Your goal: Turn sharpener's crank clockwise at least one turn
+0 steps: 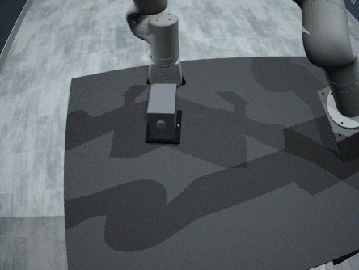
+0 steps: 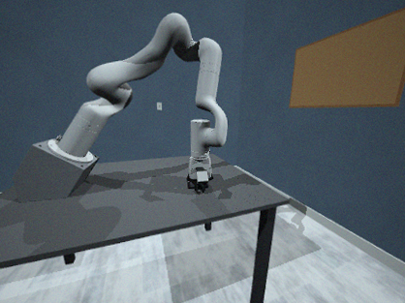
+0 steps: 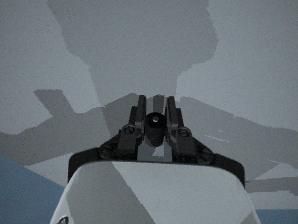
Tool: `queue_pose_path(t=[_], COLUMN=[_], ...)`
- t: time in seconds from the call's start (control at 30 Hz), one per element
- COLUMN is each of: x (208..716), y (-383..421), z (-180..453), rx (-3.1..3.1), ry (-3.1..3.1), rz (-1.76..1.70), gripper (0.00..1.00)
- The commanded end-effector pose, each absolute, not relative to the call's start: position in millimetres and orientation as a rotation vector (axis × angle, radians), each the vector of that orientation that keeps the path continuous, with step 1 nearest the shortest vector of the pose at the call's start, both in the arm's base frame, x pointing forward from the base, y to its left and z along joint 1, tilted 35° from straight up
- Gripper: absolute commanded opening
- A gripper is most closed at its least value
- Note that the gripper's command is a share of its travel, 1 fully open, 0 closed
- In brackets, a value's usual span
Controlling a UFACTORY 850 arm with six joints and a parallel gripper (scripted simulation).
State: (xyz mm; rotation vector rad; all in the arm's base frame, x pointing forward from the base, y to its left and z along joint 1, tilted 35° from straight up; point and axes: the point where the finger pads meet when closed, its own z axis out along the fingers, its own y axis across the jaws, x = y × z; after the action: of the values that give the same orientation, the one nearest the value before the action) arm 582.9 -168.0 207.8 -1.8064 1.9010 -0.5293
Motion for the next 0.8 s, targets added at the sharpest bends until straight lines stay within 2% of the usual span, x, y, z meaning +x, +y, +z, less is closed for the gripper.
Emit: queue_pose_path(t=[0.0, 0.77], x=[582, 540], y=[-168, -166], z=[208, 201], rx=[-1.806, -1.806], ry=[1.900, 1.900], rz=[-0.531, -0.531], gripper=[0.00, 0.00])
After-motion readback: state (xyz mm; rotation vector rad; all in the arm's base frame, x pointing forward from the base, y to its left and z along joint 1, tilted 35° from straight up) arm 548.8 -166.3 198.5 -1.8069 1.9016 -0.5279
